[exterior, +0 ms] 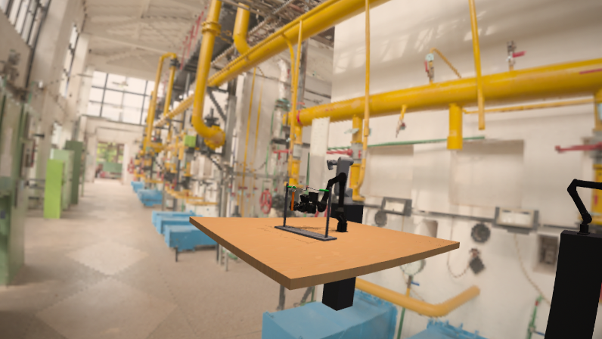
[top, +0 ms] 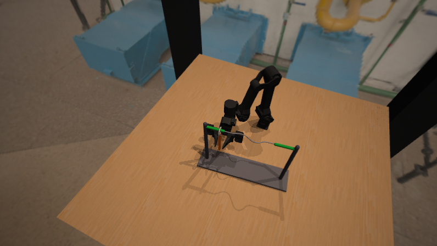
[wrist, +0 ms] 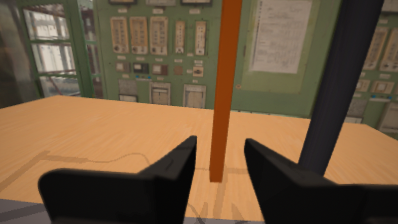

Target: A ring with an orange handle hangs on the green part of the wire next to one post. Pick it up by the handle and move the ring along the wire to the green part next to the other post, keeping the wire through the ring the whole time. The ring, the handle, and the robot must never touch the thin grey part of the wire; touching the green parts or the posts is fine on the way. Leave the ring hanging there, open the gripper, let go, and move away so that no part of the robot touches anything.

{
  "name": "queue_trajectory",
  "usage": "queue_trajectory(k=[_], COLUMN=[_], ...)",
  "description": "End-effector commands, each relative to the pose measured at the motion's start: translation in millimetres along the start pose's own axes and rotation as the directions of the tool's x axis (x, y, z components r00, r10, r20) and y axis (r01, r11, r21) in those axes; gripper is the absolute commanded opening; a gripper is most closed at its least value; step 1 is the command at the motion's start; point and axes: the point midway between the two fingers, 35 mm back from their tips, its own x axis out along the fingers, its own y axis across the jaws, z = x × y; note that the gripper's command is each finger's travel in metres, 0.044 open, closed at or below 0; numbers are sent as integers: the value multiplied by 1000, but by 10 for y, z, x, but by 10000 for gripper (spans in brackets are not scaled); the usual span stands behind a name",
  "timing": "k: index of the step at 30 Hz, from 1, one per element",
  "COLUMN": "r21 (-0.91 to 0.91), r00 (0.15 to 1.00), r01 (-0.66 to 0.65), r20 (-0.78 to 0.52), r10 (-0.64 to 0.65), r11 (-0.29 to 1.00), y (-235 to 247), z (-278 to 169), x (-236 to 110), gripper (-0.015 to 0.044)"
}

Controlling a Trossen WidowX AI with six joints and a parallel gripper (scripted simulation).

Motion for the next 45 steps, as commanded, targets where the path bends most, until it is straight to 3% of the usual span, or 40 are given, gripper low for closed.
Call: queue_trajectory(k=[1, 15, 36, 41, 43, 45], r21=[4, 4, 4, 0, 0, 0], r00=[1000, 1000, 1000, 1000, 1000, 1000], r01=[4, 4, 4, 0, 0, 0], r20=[1, 3, 3, 3, 3, 3], r10=[-4, -4, -4, 0, 0, 0], r11=[1000, 1000, 1000, 1000, 1000, 1000], y=[-6, 23, 23, 31, 31, 31], z=[2, 1, 1, 0, 0, 0], x=[59, 274, 276, 275, 275, 275], gripper=[160, 160, 160, 29, 15, -37])
